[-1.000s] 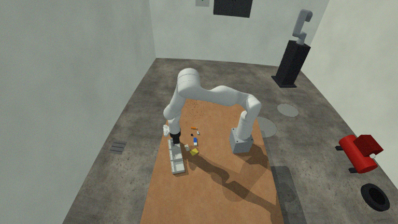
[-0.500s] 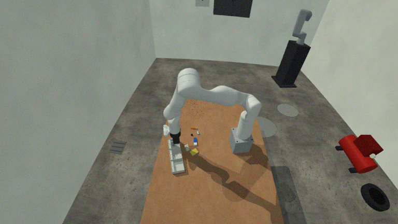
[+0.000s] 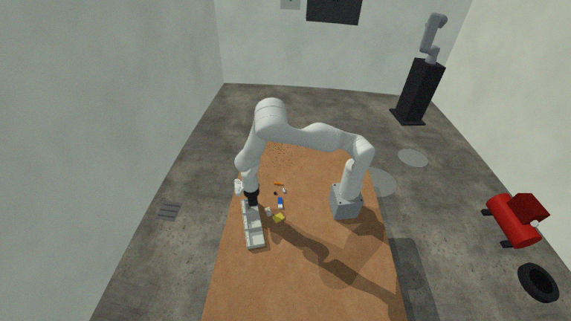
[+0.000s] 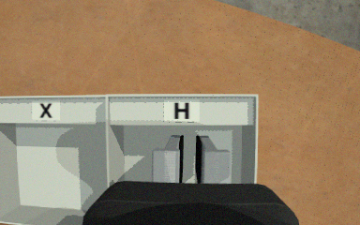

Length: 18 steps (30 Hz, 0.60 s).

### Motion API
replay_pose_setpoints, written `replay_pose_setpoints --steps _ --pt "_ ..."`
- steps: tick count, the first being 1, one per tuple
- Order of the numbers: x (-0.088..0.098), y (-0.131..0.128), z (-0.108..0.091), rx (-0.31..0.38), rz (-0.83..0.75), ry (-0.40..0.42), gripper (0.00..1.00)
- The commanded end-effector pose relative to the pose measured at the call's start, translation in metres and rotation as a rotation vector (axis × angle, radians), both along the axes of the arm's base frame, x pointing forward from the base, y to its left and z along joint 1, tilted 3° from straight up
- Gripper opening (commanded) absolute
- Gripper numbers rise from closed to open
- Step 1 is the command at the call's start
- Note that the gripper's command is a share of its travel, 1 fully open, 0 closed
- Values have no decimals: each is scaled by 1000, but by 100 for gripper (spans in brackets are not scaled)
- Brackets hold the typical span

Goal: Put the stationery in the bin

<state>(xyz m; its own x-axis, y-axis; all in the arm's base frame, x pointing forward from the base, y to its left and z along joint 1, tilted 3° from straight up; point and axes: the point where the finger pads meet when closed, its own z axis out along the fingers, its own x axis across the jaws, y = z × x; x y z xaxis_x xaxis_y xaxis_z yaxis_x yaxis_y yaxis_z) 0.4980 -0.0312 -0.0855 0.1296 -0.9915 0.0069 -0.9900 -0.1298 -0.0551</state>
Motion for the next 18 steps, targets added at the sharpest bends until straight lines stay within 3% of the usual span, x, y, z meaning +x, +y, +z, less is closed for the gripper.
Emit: replay_pose_setpoints --steps 1,18 --pt "2 -1 1 0 -1 -3 31" --pt "-1 0 10 1 -3 2 31"
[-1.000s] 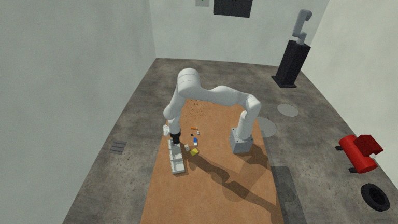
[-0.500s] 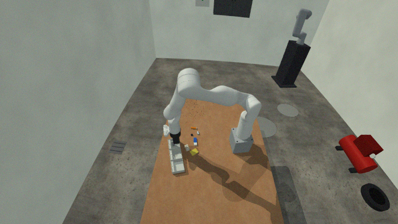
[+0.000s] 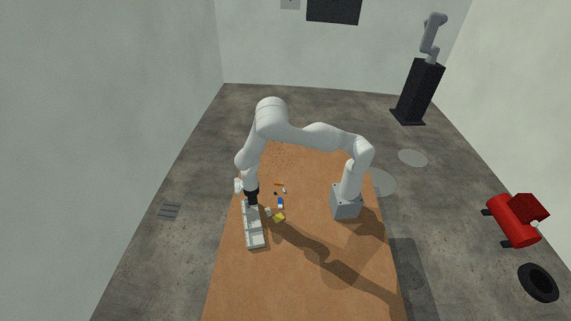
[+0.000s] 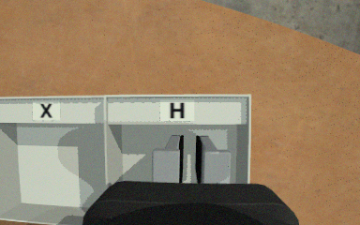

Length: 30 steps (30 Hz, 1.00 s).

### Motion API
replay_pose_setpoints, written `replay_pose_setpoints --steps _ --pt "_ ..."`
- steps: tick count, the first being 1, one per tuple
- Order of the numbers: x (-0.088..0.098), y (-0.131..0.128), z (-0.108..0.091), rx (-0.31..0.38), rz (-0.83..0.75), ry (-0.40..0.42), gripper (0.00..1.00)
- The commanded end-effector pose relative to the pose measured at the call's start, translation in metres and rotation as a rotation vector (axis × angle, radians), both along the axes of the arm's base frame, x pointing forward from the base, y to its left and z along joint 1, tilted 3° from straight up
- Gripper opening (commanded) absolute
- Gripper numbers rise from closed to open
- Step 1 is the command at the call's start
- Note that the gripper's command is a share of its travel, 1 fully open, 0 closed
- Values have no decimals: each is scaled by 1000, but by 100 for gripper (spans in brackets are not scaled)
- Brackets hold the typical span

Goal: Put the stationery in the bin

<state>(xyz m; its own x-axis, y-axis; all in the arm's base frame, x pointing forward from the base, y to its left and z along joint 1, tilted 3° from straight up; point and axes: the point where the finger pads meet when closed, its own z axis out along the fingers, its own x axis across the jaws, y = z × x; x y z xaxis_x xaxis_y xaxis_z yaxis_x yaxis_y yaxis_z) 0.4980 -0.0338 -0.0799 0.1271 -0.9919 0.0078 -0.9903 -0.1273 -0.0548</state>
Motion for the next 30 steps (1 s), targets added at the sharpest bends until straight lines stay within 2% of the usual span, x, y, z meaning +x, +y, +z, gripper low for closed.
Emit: replay_pose_setpoints --steps 1,18,26,30 --pt "-2 2 4 2 0 2 31" --pt "-3 2 24 2 -1 2 31" --pt "-4 2 55 1 -1 2 31" --pt "-3 3 55 3 -1 0 31"
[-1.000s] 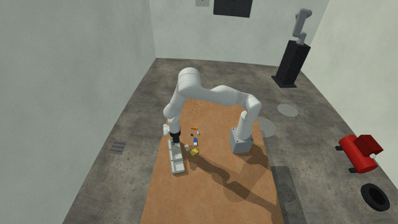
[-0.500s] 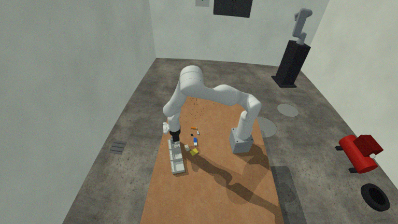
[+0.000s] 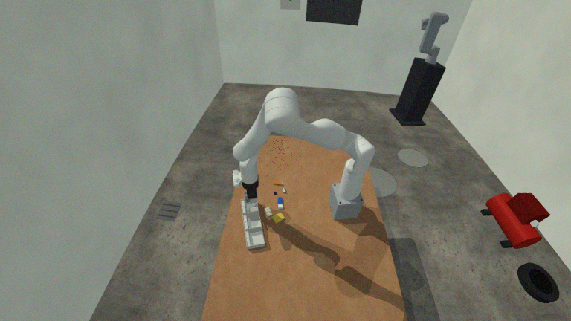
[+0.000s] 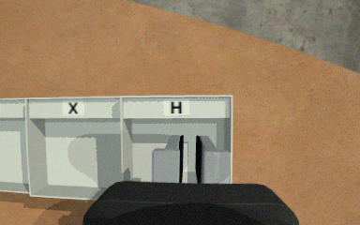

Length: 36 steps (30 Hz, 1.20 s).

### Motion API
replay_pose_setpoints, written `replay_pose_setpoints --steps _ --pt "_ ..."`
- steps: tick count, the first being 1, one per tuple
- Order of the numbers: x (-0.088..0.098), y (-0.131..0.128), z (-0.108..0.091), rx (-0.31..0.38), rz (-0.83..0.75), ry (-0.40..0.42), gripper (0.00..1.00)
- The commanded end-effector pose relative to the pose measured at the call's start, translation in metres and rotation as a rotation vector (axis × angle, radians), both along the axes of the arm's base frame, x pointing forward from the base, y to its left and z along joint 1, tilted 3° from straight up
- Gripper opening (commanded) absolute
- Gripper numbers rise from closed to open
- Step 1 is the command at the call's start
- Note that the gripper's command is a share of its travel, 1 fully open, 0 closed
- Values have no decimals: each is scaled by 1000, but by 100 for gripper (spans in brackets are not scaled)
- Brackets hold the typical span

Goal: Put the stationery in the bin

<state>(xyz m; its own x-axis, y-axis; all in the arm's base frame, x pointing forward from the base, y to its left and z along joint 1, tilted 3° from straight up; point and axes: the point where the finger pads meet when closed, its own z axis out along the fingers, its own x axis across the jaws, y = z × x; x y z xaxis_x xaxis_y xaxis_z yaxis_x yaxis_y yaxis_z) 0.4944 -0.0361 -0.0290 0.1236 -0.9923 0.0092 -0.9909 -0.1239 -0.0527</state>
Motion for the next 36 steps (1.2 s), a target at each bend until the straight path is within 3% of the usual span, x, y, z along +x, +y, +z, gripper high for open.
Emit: replay_pose_setpoints --steps 1,6,20,31,36 --pt "1 6 4 4 5 -5 31" --pt "1 9 4 2 -4 -7 31" --pt "-10 78 3 2 -3 -7 31" --pt "-10 87 3 1 3 -8 31" --pt "-8 87 -12 3 8 -11 31"
